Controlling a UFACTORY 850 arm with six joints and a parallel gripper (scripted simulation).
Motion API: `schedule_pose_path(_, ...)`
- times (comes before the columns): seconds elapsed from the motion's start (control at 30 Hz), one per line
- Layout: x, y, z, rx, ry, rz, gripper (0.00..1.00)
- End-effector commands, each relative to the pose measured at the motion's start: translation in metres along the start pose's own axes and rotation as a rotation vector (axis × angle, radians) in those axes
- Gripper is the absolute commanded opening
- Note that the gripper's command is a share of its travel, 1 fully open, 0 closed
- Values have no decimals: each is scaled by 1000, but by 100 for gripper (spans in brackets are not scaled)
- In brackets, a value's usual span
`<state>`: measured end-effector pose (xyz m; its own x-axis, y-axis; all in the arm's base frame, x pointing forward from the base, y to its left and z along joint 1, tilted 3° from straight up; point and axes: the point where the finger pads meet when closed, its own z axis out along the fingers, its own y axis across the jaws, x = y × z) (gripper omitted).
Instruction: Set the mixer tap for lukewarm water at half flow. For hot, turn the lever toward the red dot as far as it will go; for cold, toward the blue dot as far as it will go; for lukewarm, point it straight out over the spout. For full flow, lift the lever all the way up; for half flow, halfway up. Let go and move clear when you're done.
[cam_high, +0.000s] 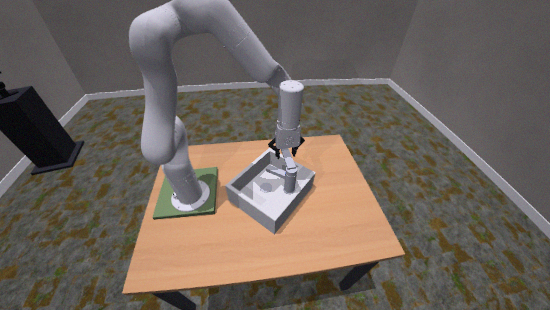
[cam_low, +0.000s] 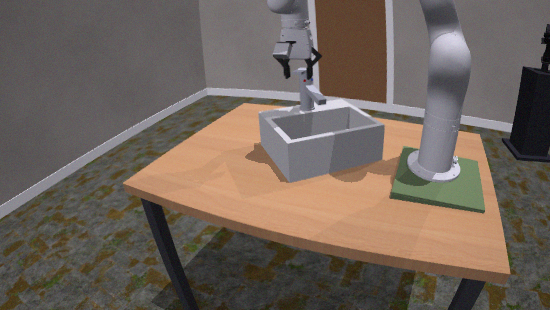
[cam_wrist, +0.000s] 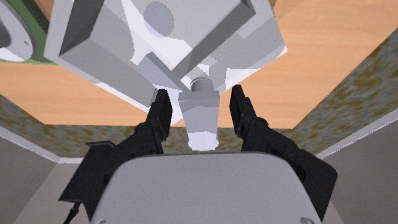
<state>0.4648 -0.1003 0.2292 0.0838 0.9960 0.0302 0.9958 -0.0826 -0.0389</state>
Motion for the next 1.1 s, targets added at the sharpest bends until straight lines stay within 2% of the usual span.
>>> schedule_pose_path(0.0, 0, 1, -1, -2, 0, 0, 73)
schedule_pose_path(0.3, 0, 1, -1, -2, 0, 0, 73)
schedule_pose_path(0.33, 0, 1, -1, -2, 0, 0, 0)
schedule_pose_path(1.07, 0, 1, -1, -2, 0, 0, 0)
